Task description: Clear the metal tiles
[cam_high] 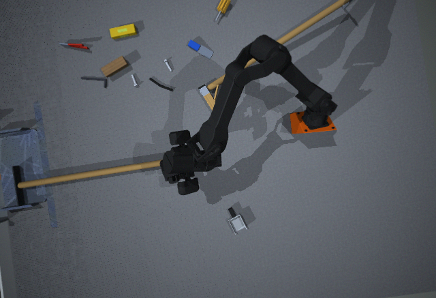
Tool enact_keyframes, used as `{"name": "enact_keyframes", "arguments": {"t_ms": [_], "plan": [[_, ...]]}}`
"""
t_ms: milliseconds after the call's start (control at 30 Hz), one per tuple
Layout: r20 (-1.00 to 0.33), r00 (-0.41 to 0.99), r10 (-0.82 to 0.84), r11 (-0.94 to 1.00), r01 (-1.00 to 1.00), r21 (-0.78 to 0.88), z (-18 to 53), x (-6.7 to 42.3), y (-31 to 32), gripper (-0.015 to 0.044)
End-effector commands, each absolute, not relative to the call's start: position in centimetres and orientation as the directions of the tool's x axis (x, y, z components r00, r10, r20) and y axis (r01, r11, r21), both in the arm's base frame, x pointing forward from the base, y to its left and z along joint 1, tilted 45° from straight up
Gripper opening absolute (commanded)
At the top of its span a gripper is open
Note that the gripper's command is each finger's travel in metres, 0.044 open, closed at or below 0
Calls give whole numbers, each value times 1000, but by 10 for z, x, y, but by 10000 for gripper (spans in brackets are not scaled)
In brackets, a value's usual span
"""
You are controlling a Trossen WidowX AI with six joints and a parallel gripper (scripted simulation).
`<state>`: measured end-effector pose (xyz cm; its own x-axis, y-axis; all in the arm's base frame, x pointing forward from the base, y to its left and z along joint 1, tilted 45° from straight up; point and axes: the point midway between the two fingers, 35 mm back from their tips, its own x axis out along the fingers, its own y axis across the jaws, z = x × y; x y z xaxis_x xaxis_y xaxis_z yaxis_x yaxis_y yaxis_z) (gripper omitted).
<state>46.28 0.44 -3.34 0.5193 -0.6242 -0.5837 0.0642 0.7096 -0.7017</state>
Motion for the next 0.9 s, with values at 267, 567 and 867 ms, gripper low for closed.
{"name": "enact_keyframes", "arguments": {"t_ms": [267,567,867], "plan": [[-583,532,-614,715,61,-697,-32,447,15,0],[-584,532,-613,715,60,-696,-32,434,18,0],[-584,533,-612,716,59,-696,-33,421,20,0]]}}
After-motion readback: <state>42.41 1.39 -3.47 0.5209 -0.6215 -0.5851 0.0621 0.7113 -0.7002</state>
